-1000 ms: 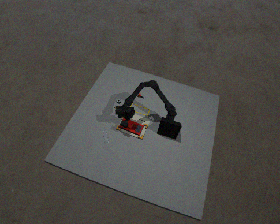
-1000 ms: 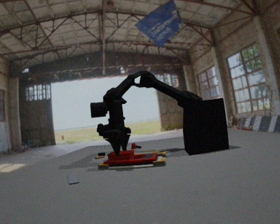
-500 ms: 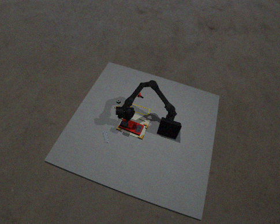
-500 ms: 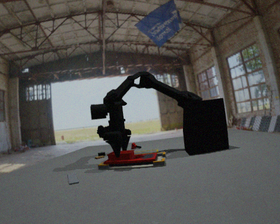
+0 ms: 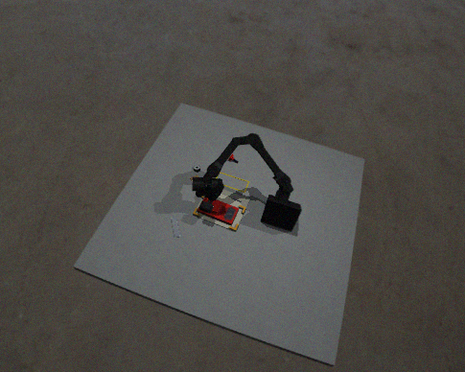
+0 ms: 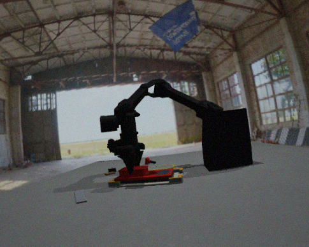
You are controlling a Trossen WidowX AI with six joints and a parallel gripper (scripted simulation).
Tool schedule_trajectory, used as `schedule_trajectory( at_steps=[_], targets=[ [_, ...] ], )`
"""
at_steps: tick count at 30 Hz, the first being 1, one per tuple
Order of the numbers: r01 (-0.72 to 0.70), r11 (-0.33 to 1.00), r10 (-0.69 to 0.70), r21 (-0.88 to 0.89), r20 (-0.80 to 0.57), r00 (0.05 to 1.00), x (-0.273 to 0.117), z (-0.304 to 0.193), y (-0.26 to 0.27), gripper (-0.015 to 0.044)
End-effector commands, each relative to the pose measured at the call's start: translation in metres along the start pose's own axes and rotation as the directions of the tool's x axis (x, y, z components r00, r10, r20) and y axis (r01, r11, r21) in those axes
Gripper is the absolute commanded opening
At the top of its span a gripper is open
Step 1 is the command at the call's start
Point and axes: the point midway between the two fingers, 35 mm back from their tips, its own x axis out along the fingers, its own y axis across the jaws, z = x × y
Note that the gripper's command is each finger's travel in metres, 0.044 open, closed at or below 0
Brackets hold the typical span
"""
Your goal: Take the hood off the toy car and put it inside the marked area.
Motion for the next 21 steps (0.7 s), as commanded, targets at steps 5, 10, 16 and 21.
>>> schedule_trajectory(
  at_steps=[5, 10, 16, 21],
  targets=[
    [0.0, 1.0, 0.0, 0.0, 0.0, 1.0, -0.001, 0.0, 0.0, 0.019],
    [0.0, 1.0, 0.0, 0.0, 0.0, 1.0, -0.004, 0.0, 0.0, 0.0058],
    [0.0, 1.0, 0.0, 0.0, 0.0, 1.0, -0.008, 0.0, 0.0, 0.0],
    [-0.001, 1.0, 0.001, 0.0, 0.0, 1.0, -0.012, 0.0, 0.0, 0.0]
  ],
)
